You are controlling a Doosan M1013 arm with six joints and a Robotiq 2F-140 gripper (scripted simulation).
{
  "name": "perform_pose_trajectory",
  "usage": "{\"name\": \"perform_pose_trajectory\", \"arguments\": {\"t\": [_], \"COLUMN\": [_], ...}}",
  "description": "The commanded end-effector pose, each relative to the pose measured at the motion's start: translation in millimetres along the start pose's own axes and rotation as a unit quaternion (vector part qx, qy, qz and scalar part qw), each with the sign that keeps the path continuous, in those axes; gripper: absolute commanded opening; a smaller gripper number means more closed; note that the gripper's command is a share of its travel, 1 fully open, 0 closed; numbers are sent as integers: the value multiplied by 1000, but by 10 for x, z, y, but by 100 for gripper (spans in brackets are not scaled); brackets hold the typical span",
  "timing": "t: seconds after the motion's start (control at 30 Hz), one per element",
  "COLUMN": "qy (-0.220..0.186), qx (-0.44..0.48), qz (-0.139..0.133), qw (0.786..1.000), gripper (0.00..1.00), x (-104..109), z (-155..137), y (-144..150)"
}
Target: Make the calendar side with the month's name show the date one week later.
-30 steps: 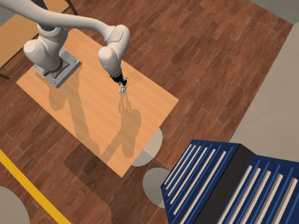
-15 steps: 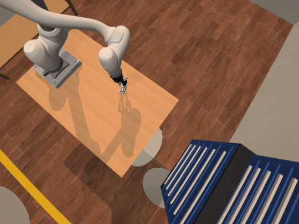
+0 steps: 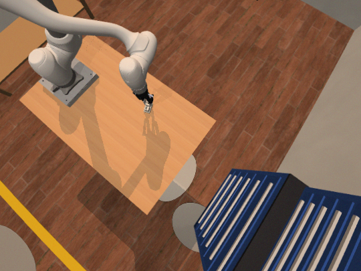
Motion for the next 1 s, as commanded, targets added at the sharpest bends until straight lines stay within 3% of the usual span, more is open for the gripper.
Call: {"name": "perform_pose_trajectory", "arguments": {"t": [0.0, 0.97], "qy": [0, 0], "qx": [0, 0], "qz": [0, 0], "qw": [1000, 1000], "gripper": [25, 25], "x": [1, -49], "z": [0, 0], "y": [0, 0]}}
Point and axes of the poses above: the point where the finger pads meet when closed, its own x axis back along the fingers, its own y axis across the jaws, z = x × y, the point moved 1 cm from there along x, back along the fingers, and after that the axes turned 5 degrees about x, right-handed, at the moved point
